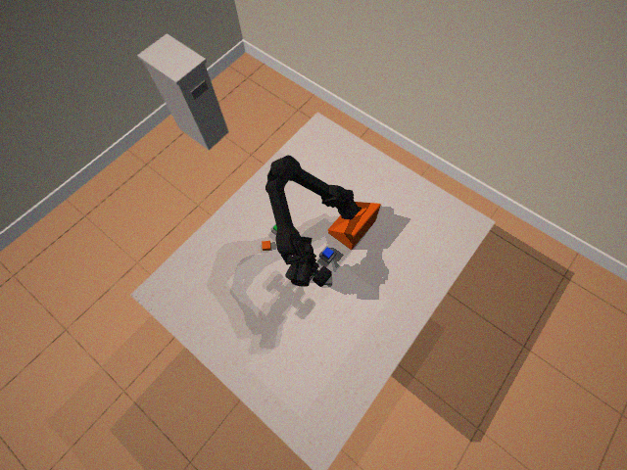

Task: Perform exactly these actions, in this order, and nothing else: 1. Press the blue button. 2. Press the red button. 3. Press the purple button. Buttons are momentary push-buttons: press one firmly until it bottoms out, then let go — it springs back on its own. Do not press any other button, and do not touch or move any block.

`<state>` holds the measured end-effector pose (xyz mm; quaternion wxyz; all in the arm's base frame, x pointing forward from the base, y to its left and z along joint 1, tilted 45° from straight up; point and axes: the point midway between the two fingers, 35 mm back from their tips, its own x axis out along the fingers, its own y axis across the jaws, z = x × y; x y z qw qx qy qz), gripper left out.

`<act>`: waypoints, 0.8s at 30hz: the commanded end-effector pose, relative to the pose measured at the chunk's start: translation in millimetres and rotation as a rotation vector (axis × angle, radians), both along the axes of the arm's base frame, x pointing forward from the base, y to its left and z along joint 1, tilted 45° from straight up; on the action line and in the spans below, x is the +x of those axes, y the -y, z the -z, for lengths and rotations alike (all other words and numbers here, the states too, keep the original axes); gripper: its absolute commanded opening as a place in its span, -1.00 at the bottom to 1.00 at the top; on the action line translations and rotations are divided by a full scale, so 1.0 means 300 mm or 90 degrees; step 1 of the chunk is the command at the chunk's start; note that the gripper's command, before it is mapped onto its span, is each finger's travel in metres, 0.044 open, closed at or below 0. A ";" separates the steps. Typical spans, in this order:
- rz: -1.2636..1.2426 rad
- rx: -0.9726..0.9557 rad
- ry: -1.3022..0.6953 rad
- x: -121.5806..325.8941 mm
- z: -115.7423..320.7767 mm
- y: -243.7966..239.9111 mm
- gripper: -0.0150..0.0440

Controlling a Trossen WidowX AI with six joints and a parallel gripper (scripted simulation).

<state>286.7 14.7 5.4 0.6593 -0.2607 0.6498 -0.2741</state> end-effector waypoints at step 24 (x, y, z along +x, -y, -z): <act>-0.001 -0.005 -0.005 -0.007 0.024 0.029 -0.42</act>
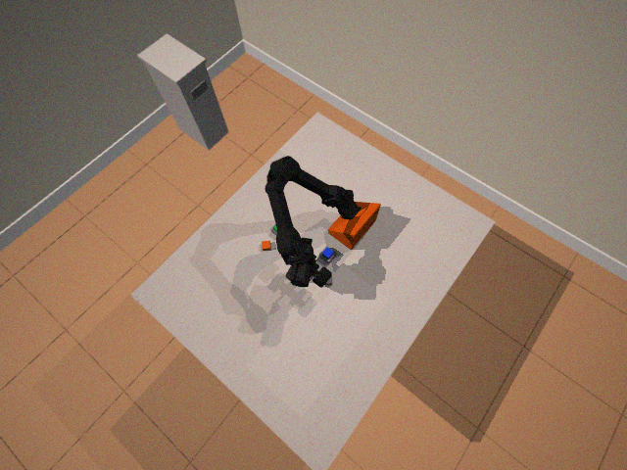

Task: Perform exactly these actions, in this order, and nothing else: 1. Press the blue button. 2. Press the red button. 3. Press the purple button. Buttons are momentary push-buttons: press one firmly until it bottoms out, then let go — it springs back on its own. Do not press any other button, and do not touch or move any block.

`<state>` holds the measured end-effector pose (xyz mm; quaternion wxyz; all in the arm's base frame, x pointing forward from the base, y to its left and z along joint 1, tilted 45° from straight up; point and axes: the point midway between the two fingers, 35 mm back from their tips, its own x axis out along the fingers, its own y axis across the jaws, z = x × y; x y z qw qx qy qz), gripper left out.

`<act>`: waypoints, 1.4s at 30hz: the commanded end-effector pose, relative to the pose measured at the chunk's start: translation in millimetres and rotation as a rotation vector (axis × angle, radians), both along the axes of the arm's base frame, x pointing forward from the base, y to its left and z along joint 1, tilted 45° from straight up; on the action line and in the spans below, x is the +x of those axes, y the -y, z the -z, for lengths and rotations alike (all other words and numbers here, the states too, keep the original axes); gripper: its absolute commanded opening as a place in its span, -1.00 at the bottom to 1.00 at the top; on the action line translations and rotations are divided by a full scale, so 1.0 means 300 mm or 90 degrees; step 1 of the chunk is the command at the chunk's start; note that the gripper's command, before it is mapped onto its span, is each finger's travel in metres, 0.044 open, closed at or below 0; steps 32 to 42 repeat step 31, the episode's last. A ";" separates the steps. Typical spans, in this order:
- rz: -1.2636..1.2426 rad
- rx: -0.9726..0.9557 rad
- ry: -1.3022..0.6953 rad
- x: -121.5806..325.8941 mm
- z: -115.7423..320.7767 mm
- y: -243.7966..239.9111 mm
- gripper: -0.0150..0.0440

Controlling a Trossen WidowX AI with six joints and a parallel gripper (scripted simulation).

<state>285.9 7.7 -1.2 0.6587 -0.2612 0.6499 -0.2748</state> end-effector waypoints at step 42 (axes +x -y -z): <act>-0.001 0.005 -0.005 -0.135 0.226 -0.679 0.86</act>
